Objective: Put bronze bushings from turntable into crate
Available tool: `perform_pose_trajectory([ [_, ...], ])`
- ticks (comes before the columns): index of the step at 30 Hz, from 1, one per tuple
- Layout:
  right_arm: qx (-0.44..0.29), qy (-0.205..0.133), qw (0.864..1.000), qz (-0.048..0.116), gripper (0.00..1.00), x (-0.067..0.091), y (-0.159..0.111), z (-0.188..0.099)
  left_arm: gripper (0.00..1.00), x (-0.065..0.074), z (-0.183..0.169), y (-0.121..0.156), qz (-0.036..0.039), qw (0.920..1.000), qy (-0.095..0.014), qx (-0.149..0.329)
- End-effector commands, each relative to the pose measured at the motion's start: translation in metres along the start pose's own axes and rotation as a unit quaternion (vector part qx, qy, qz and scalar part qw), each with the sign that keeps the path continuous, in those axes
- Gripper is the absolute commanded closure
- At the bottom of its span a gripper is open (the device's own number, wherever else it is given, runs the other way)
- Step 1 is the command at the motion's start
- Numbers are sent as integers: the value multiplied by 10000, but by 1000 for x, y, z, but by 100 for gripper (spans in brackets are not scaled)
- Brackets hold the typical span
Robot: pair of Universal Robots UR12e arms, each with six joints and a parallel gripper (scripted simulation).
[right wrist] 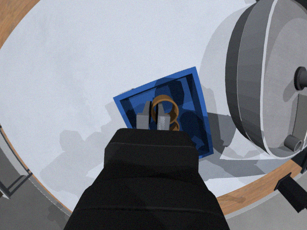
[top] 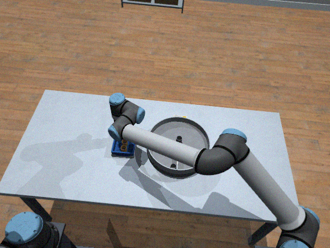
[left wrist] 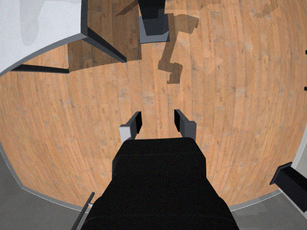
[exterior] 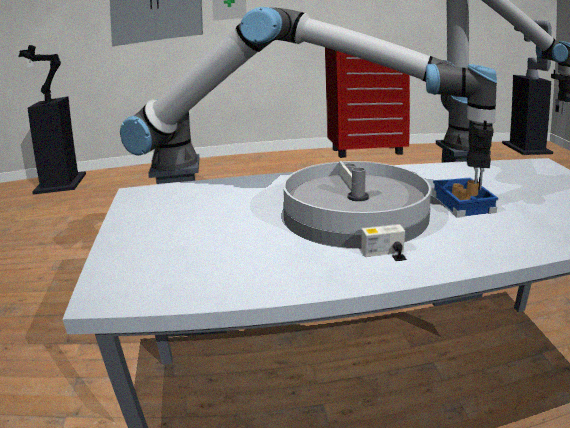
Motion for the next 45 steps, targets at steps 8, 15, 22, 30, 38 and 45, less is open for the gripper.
perform_pose_trajectory([
  [8, 3, -5, 10000, 24, 100, 3, -2, -1, 0, -3, 2, 1, 2, 10000, 25, 15],
  [15, 3, -5, 10000, 25, 100, 3, -2, -1, 0, -3, 2, 1, 2, 10000, 25, 15],
  [22, 3, -5, 10000, 25, 100, 3, -2, -1, 0, -3, 2, 1, 2, 10000, 25, 15],
  [30, 3, -5, 10000, 25, 100, 3, -2, -1, 0, -3, 2, 1, 2, 10000, 25, 15],
  [38, 3, -3, 10000, 9, 100, -4, -1, -1, 0, -3, 2, 1, 2, 10000, 25, 15],
  [45, 3, -3, 10000, 6, 100, -10, 0, -1, 0, -3, 2, 1, 2, 10000, 25, 15],
])
Point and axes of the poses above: on each arm, the point where the finger pads meet when closed, its own x axis back along the fingers, its own y axis across the jaws, z = x × y, the point moved 3 cm from there along x, back along the fingers, and after that the axes turned 10 degrees about -x, right-handed, at the moved point
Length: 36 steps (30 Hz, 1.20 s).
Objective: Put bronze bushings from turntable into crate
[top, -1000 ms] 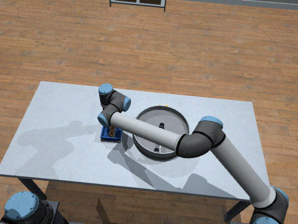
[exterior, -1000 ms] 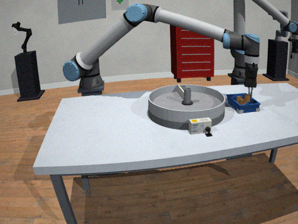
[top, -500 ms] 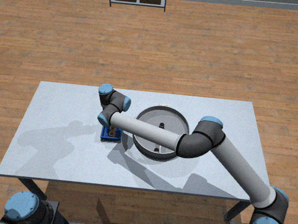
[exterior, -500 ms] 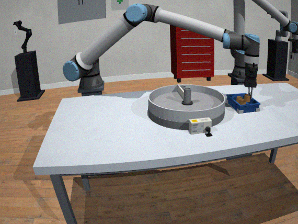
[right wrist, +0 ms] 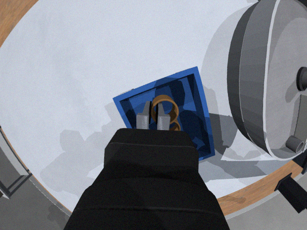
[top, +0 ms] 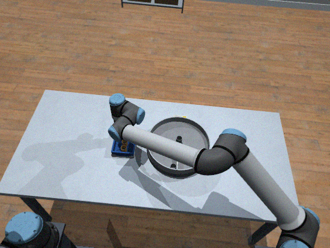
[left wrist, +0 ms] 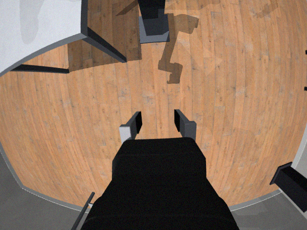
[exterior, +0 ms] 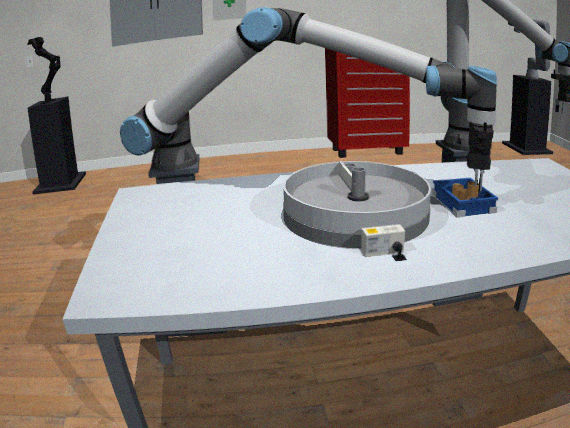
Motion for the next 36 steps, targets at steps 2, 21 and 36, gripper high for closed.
perform_pose_trajectory([
  [2, 3, -2, 10000, -9, 100, -9, 0, -1, 0, -3, 2, 1, 2, 10000, 25, 15],
  [21, 4, -3, 10000, 5, 100, -33, 0, -2, 0, -3, 2, 1, 2, 10000, 25, 15],
  [36, 5, -3, 10000, 6, 100, -35, -1, -3, 0, -3, 2, 1, 2, 10000, 25, 15],
])
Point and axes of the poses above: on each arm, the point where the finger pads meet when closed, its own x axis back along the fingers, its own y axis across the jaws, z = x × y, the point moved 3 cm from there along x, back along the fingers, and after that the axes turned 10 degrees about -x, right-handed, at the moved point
